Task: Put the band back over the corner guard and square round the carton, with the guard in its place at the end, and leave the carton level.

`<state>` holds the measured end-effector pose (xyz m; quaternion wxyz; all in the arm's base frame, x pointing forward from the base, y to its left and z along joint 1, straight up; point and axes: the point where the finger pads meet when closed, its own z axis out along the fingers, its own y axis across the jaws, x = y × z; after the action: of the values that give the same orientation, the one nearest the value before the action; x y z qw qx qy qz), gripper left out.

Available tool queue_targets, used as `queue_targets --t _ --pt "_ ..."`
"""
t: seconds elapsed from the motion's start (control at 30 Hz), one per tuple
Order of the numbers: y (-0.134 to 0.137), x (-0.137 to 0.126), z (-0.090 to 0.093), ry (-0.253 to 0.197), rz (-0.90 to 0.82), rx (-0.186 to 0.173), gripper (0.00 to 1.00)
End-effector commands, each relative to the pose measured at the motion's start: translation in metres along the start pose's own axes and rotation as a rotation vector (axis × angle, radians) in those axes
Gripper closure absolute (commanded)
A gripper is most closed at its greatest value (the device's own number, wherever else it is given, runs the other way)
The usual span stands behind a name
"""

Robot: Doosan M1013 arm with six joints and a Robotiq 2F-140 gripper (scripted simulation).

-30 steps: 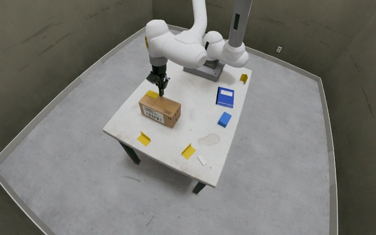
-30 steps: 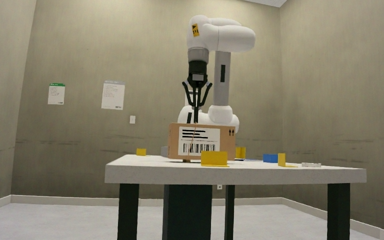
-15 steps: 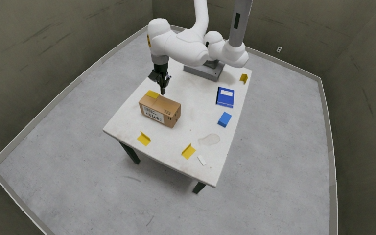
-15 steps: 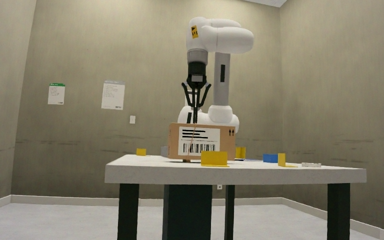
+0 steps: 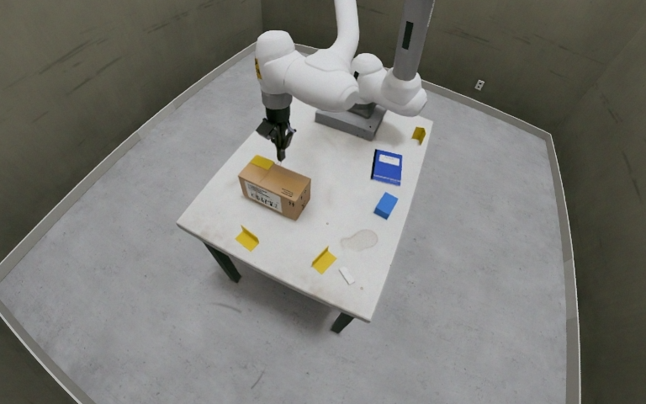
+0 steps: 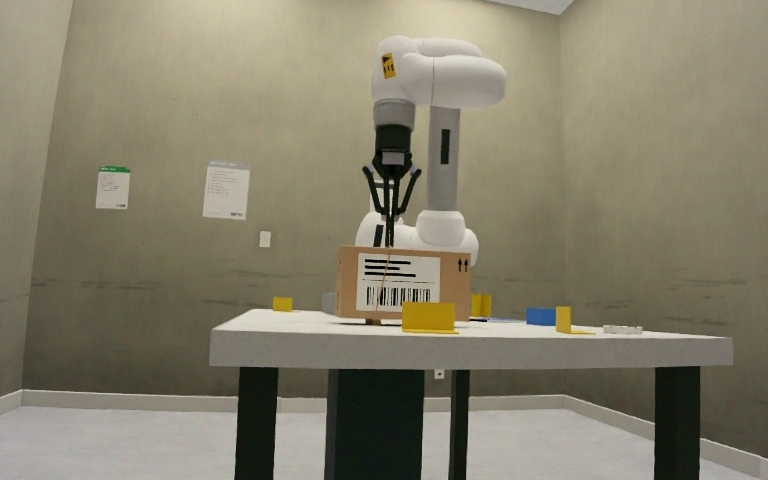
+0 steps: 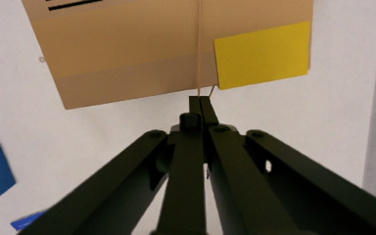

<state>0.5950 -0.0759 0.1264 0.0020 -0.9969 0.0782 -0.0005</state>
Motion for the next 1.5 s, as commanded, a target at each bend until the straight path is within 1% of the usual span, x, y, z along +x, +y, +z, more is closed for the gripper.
queue_targets --t 0.0,0.57,1.07,1.13,1.47 --pt "0.000 0.000 -0.001 0.001 0.000 0.000 0.90" --pt "0.008 0.002 -0.001 0.001 0.000 0.000 0.90" --pt "0.040 0.007 -0.001 0.001 0.000 0.000 0.90" --pt "0.040 0.007 -0.001 0.001 0.000 0.000 0.90" --pt "0.058 0.010 -0.001 0.001 0.000 0.000 0.90"
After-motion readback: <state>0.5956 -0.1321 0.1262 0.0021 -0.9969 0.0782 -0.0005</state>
